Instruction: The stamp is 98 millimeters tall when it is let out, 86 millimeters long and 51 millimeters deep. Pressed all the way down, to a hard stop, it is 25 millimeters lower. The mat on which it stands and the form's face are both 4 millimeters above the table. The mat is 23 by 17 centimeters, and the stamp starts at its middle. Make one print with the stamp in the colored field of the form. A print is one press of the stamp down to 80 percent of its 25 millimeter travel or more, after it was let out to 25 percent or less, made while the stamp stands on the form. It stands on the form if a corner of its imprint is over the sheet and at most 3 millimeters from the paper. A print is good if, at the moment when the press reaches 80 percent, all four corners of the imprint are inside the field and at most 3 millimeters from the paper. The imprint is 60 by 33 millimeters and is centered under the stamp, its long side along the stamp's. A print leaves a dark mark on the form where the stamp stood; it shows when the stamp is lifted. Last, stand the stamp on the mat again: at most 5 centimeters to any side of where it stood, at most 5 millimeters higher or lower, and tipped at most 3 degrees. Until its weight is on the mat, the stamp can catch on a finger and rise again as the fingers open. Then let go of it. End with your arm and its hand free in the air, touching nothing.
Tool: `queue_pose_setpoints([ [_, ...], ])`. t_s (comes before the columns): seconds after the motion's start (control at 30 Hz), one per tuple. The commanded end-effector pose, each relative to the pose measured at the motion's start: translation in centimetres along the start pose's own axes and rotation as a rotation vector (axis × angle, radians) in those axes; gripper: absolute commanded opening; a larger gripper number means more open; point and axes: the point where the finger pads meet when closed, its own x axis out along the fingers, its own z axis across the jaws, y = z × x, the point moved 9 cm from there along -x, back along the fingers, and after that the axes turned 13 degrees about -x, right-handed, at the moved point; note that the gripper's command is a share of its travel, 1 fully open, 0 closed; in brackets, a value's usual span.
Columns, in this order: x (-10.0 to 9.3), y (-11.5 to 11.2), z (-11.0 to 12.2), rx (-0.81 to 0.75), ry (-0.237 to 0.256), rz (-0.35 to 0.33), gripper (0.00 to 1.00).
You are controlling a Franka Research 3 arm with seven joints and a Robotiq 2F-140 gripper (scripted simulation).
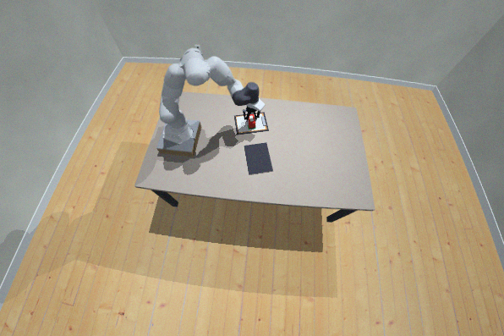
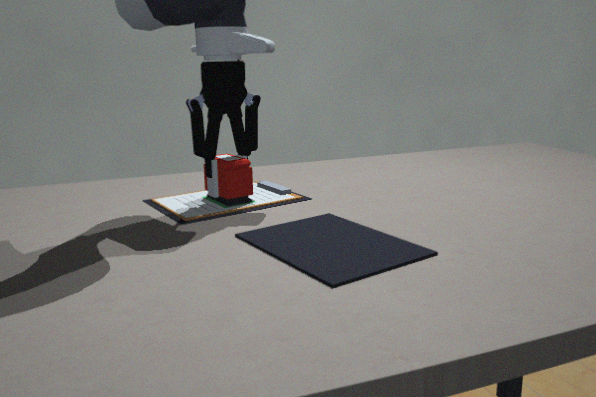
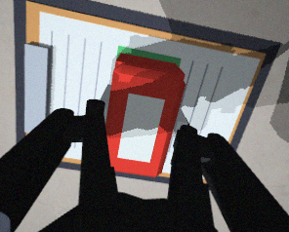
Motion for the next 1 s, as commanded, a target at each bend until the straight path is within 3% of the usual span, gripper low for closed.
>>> queue_pose_setpoints([
  [0.0,0.3,0.1,-0.2,0.008,0.004,0.0,0.21],
  [0.4,0.2,0.1,-0.2,0.008,0.004,0.0,0.21],
  [0.97,-2.6,0.1,-0.1,0.008,0.004,0.0,0.21],
])
